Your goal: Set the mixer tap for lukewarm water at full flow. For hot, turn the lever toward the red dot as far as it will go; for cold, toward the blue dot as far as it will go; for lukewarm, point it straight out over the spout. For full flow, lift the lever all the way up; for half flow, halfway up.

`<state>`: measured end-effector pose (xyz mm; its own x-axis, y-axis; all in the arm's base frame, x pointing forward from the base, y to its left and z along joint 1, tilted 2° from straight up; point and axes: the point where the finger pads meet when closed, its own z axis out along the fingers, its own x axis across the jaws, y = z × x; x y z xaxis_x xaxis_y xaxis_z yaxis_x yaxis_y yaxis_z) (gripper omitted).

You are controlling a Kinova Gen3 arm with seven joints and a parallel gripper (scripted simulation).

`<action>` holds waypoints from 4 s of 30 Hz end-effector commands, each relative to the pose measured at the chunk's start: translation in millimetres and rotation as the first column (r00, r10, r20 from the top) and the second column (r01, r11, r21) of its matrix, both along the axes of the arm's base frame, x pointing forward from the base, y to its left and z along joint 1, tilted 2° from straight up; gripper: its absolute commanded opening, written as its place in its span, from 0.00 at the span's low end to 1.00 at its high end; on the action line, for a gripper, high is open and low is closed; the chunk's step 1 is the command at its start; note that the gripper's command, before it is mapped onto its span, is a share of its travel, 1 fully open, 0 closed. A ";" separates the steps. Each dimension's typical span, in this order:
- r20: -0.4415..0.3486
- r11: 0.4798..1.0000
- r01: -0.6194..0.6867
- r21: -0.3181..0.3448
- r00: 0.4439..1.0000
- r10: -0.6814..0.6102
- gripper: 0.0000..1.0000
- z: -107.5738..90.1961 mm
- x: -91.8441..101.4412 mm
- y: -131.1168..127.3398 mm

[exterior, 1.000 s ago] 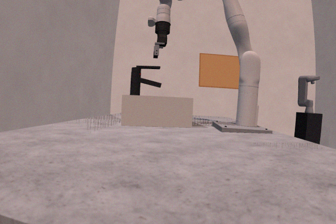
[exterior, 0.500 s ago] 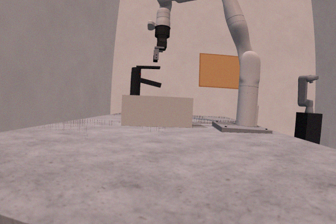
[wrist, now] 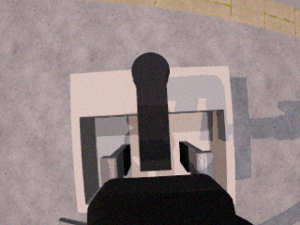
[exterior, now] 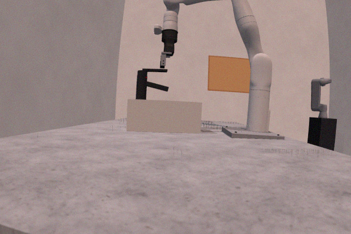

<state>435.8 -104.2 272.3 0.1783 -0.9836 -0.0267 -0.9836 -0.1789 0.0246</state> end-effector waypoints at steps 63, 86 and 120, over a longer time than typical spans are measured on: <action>0.000 1.000 0.000 0.000 1.000 0.000 1.00 -5.3 -0.3 0.1; 0.000 1.000 0.000 0.000 1.000 0.000 1.00 -21.4 -0.8 0.4; 0.000 1.000 0.000 0.000 1.000 0.000 1.00 -34.3 -1.2 0.7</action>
